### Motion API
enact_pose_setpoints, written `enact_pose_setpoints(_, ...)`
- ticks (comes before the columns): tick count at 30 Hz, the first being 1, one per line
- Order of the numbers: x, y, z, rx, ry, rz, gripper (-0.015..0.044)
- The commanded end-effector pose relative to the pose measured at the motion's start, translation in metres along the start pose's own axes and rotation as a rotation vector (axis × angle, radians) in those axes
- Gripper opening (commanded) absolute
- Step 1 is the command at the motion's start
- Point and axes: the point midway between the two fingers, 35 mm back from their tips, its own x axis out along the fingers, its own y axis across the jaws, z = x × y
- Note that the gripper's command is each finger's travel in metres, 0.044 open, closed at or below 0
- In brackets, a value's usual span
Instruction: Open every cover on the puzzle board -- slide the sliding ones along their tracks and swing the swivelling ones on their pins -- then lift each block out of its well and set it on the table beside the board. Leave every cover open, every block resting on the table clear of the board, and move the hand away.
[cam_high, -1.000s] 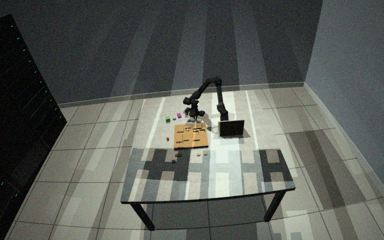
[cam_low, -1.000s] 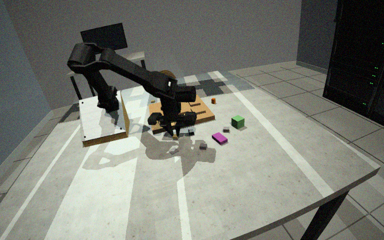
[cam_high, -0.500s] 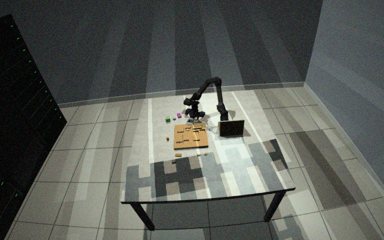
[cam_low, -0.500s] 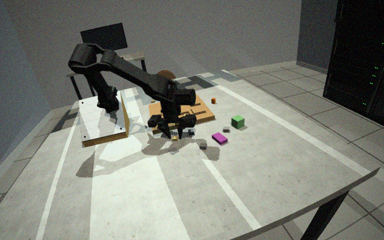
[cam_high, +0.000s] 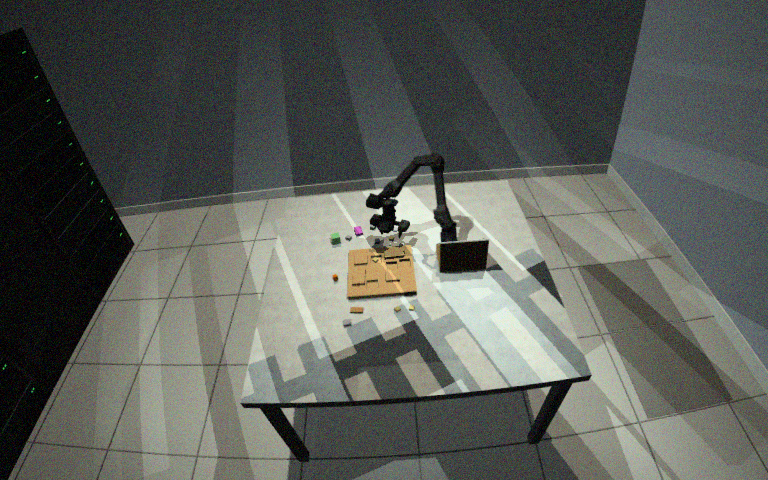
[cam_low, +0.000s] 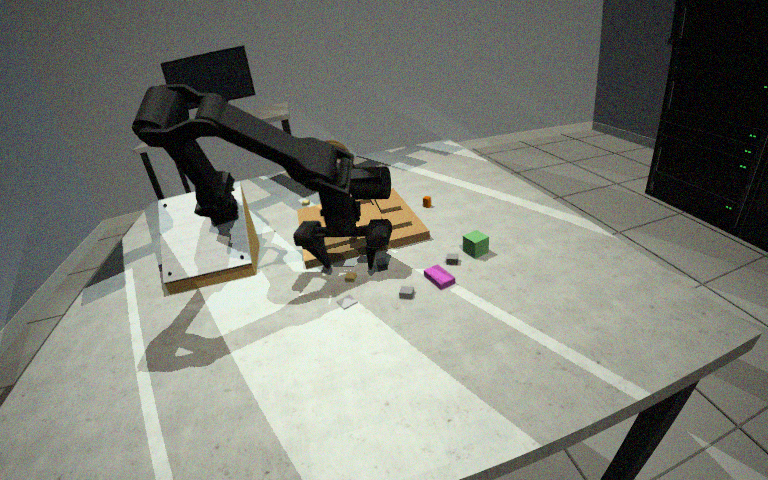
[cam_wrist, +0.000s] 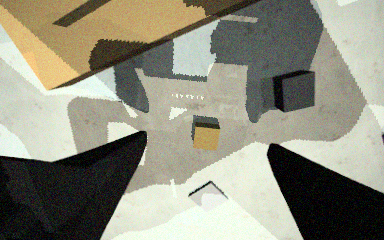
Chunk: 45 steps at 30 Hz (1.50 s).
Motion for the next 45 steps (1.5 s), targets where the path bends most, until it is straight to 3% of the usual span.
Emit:
enact_pose_setpoints(1, -0.011, -0.001, -0.001, 0.007, 0.002, -0.001, 0.044)
enact_pose_setpoints(17, -0.058, 0.002, -0.002, 0.002, 0.002, 0.001, 0.044)
enact_pose_setpoints(19, -0.058, 0.001, 0.001, 0.058, 0.001, 0.002, 0.0387)
enact_pose_setpoints(34, -0.057, -0.014, 0.06, 1.331, -0.007, 0.015, 0.0)
enact_pose_setpoints(45, -0.058, -0.016, 0.103, 2.116, -0.006, 0.035, 0.0)
